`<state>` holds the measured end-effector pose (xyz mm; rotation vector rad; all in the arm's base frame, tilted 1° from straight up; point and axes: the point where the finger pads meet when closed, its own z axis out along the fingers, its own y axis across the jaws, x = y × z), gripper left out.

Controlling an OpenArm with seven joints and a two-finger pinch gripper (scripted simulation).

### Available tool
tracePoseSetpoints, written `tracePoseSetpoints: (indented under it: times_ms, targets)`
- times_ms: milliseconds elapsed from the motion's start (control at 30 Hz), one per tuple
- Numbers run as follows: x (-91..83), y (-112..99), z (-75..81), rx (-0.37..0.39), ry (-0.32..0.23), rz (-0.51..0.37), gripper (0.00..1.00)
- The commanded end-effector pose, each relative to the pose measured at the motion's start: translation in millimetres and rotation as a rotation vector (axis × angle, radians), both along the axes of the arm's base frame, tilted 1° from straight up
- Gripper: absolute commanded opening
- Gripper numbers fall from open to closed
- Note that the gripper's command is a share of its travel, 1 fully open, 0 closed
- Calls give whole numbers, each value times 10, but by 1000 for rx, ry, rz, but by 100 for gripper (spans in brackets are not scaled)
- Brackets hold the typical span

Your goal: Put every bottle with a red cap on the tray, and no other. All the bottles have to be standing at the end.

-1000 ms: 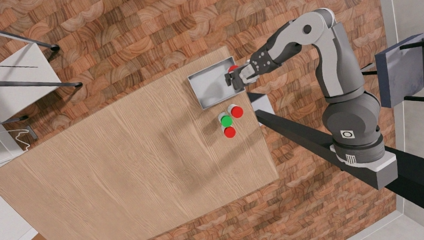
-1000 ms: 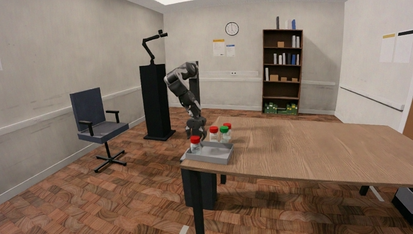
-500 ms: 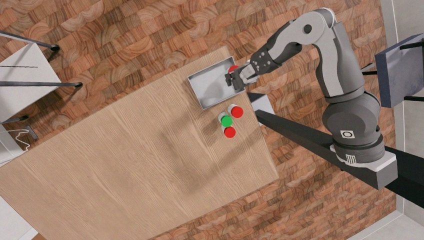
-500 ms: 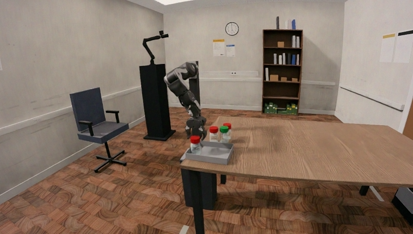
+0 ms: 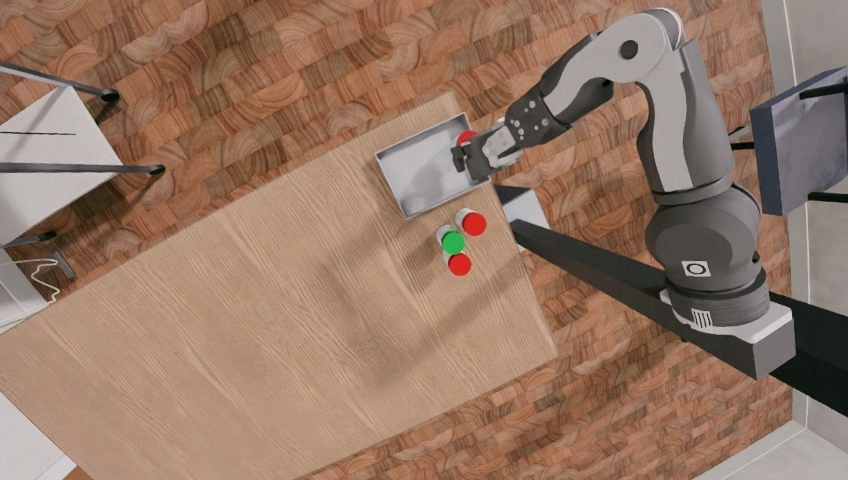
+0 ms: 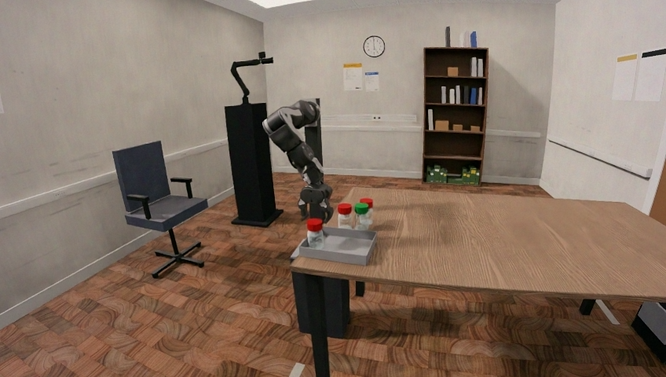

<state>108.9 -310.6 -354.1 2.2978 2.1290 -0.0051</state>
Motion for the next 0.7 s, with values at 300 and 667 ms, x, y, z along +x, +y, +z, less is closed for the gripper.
tracePoseSetpoints:
  times_ms: [300,667]
  targets:
    - [20,-18,119,-7,-3,-2,52]
    - [10,-6,309,-3,-2,-1,52]
